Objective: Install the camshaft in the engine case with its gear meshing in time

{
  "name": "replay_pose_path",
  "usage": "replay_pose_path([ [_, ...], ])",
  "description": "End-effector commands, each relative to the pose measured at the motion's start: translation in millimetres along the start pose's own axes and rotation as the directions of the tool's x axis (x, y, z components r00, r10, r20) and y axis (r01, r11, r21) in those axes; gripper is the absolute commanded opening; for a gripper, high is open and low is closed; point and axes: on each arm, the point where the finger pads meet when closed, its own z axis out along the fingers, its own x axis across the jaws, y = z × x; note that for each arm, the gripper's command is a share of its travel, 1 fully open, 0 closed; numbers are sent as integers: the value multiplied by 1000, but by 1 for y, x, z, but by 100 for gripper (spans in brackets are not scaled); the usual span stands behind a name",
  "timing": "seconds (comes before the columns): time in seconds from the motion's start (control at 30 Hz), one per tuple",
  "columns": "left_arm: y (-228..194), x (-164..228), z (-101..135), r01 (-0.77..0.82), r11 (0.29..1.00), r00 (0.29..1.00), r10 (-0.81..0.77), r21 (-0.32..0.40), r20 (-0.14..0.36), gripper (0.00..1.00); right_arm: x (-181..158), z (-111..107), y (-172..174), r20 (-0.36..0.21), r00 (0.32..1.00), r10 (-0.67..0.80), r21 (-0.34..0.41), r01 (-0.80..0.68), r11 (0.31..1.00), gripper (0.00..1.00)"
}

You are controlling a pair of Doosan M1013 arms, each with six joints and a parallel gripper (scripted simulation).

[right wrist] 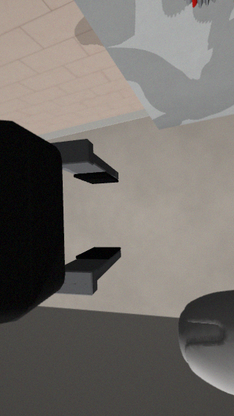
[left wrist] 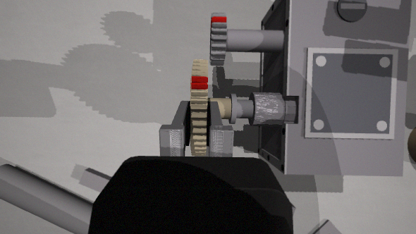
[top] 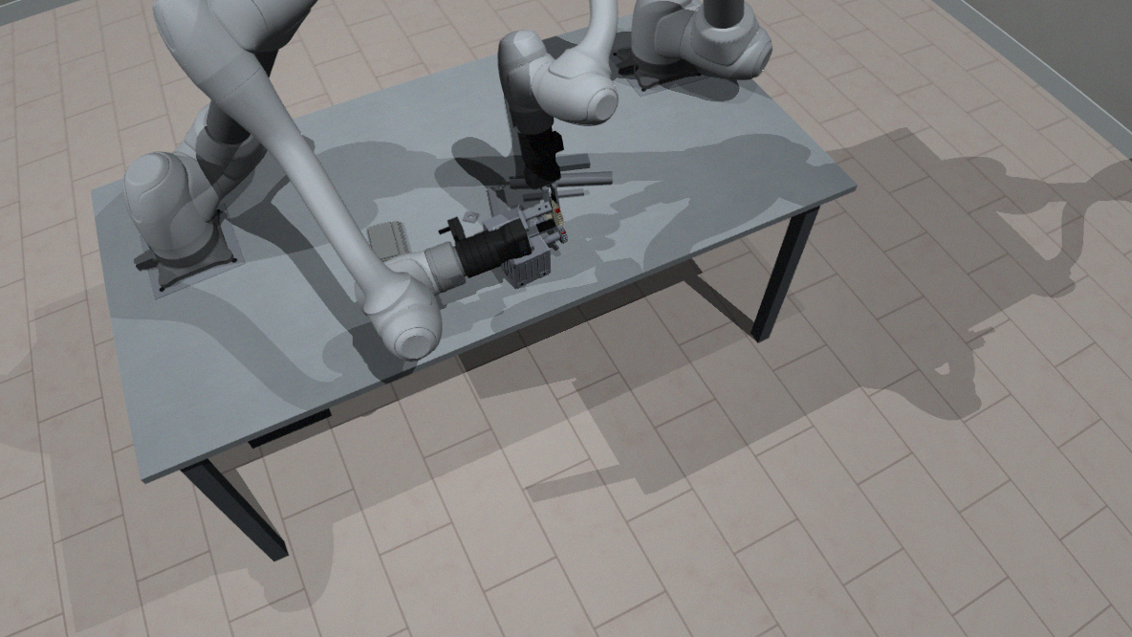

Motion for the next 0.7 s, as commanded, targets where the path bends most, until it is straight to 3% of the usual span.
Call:
replay_pose_path([
  [0.0, 0, 3, 0, 8, 1000, 1000, -8, -1, 1, 29, 2, 0, 0, -2, 1000, -1, 0, 1, 1000, 100],
  [0.67, 0, 10, 0, 10, 1000, 1000, -10, 1, 1, 29, 2, 0, 0, -2, 1000, -1, 0, 1, 1000, 100],
])
